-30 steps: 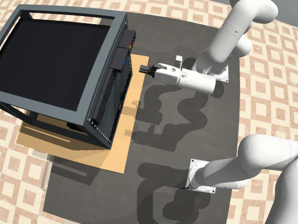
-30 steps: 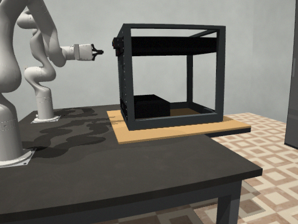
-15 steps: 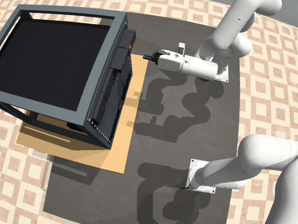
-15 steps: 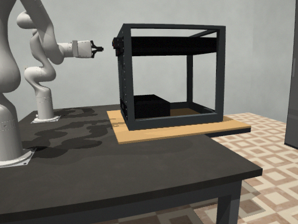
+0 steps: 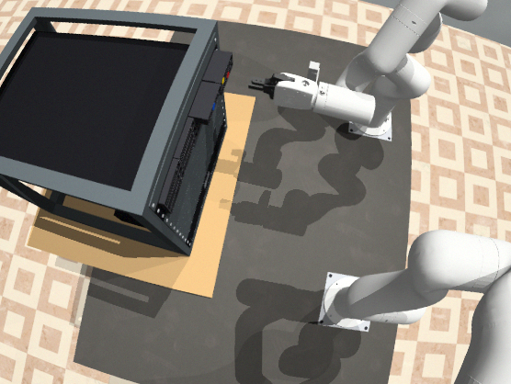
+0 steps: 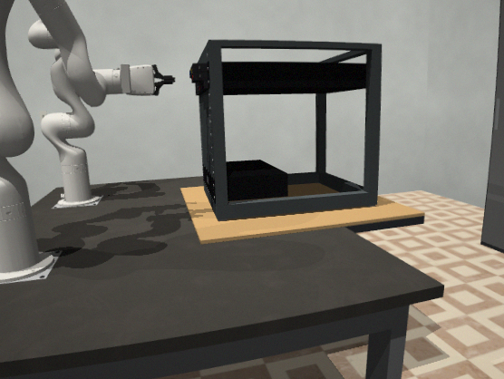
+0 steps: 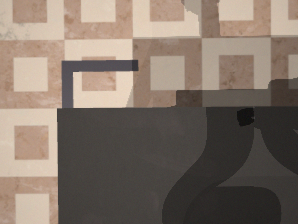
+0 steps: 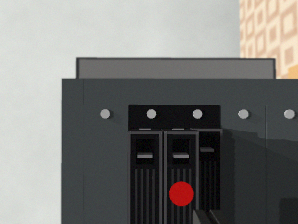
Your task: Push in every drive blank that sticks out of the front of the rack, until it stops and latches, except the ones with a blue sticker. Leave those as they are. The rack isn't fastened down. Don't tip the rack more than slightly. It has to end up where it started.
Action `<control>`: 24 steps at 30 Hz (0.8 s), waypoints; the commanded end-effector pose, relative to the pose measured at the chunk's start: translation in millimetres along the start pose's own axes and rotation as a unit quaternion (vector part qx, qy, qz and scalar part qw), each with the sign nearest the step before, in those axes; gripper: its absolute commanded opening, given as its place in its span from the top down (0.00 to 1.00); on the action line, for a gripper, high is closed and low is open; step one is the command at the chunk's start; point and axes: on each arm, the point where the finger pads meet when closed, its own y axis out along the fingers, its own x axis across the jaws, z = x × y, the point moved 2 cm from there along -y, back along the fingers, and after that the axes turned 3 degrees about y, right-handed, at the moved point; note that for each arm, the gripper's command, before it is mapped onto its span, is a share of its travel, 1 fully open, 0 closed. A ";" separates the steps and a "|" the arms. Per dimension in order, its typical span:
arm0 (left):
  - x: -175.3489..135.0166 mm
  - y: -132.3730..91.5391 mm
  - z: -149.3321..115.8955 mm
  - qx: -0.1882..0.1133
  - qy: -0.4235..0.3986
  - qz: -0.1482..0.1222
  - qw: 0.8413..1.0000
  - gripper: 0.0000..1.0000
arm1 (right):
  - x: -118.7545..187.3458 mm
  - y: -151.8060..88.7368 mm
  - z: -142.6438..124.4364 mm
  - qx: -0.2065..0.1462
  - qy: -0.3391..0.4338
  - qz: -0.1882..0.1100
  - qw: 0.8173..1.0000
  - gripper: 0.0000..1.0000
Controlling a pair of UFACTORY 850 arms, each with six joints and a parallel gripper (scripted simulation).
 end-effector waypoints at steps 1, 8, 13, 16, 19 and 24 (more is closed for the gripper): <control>0.0 -0.9 0.4 0.001 0.000 0.000 1.000 0.00 | -1.0 2.1 0.2 0.000 0.001 0.001 1.000 1.00; 0.0 -0.9 0.4 0.001 0.000 0.000 1.000 0.00 | -1.0 22.9 0.2 0.000 0.001 0.001 1.000 1.00; 0.0 -0.9 0.4 0.001 0.000 0.000 1.000 0.00 | -1.1 48.5 0.2 0.000 0.001 0.001 1.000 1.00; 0.0 -0.9 0.4 0.001 0.000 0.000 1.000 0.00 | -1.1 53.5 0.2 0.000 0.001 0.001 1.000 1.00; 0.0 -0.9 0.4 0.001 0.000 0.000 1.000 0.00 | -1.1 53.6 0.2 0.000 0.001 0.001 1.000 1.00; 0.0 -0.9 0.4 0.001 0.000 0.000 1.000 0.00 | -1.1 53.6 0.2 0.000 0.001 0.001 1.000 1.00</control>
